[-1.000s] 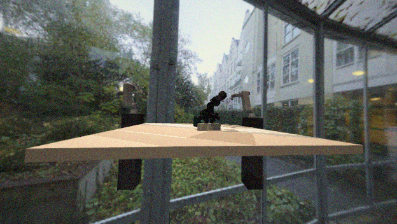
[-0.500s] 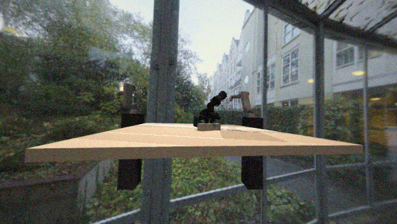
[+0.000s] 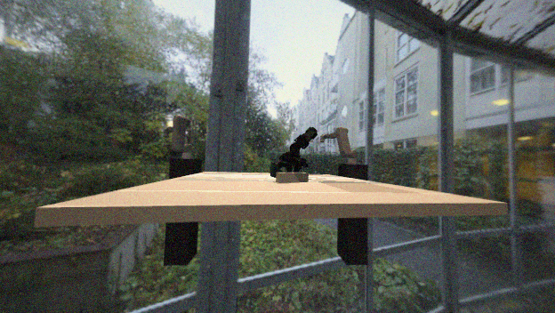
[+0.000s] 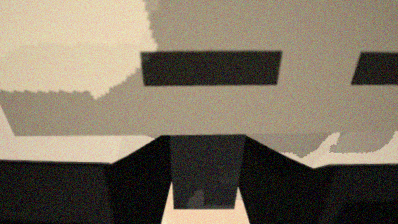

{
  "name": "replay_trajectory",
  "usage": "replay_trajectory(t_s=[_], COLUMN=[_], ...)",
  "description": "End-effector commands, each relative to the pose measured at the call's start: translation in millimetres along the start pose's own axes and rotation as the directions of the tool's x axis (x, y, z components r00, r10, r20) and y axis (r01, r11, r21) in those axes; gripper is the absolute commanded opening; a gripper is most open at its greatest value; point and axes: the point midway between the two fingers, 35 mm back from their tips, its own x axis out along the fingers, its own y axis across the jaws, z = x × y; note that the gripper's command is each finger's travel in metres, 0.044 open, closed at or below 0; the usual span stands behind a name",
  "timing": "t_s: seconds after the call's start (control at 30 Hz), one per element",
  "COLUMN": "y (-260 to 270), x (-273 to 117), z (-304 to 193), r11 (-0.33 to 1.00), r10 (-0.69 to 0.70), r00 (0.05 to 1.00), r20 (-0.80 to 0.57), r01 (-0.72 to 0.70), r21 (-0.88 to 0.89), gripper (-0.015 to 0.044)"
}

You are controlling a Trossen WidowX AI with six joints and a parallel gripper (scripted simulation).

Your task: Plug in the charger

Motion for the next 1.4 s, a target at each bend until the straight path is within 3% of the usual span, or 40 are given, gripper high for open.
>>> replay_trajectory(t_s=[0.0,1.37], y=[1.5,1.4], x=[0.4,-1.7], z=[11.7,7.0], r11=[1.0,1.0], r10=[-0.003,-0.003], r00=[1.0,1.0], r20=[0.025,0.025], r01=[0.004,0.004], r21=[-0.029,-0.029], gripper=[0.0,0.0])
